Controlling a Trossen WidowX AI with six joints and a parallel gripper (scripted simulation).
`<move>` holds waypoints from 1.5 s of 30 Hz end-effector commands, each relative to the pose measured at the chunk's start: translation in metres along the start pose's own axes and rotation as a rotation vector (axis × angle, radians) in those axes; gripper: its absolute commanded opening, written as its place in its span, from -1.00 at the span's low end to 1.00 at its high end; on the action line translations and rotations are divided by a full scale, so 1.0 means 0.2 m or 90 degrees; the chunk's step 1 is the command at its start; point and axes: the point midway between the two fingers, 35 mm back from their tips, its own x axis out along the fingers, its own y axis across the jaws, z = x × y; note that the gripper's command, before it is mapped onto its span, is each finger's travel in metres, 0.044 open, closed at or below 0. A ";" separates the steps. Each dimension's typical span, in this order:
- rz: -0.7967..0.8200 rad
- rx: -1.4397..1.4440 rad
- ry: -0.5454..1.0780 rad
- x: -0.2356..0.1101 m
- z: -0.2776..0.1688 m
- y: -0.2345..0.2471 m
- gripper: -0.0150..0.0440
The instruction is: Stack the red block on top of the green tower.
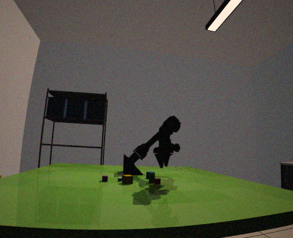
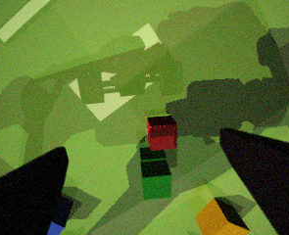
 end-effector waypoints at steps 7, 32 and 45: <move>0.004 0.024 0.009 0.01 -0.13 -0.11 1.00; 0.004 0.023 0.007 0.30 -0.13 -0.11 1.00; 0.005 0.023 0.006 0.37 -0.13 -0.10 1.00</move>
